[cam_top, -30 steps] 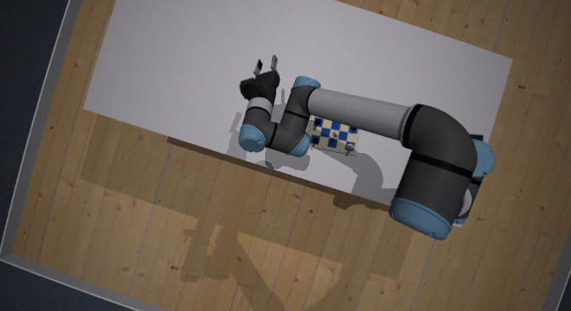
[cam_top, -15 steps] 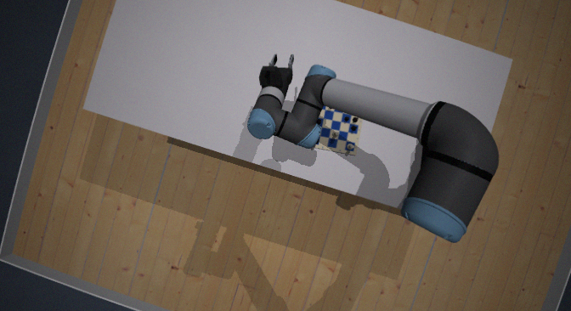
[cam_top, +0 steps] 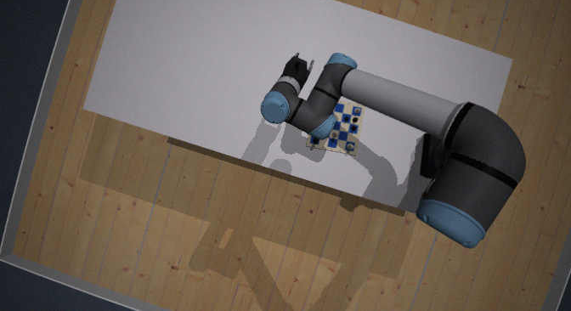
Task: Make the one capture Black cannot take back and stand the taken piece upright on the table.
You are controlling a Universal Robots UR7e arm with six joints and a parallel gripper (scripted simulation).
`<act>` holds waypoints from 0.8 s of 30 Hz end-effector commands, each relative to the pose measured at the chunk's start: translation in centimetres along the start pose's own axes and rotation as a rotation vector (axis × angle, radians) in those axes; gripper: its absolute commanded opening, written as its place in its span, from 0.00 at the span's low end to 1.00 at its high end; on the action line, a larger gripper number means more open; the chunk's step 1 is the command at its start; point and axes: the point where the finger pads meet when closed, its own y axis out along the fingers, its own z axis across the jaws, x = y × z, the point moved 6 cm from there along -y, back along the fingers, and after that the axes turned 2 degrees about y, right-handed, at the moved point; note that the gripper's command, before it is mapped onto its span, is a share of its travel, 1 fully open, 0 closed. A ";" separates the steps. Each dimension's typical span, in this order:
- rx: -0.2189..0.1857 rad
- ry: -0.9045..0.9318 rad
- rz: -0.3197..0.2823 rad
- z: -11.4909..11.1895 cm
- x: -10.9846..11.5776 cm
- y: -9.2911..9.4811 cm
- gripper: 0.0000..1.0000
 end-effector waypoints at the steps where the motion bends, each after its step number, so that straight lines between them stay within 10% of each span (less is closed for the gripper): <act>1: 0.068 0.201 -0.064 2.8 -1.0 0.7 1.00; 24: 0.367 0.914 -0.183 13.0 -1.6 1.3 1.00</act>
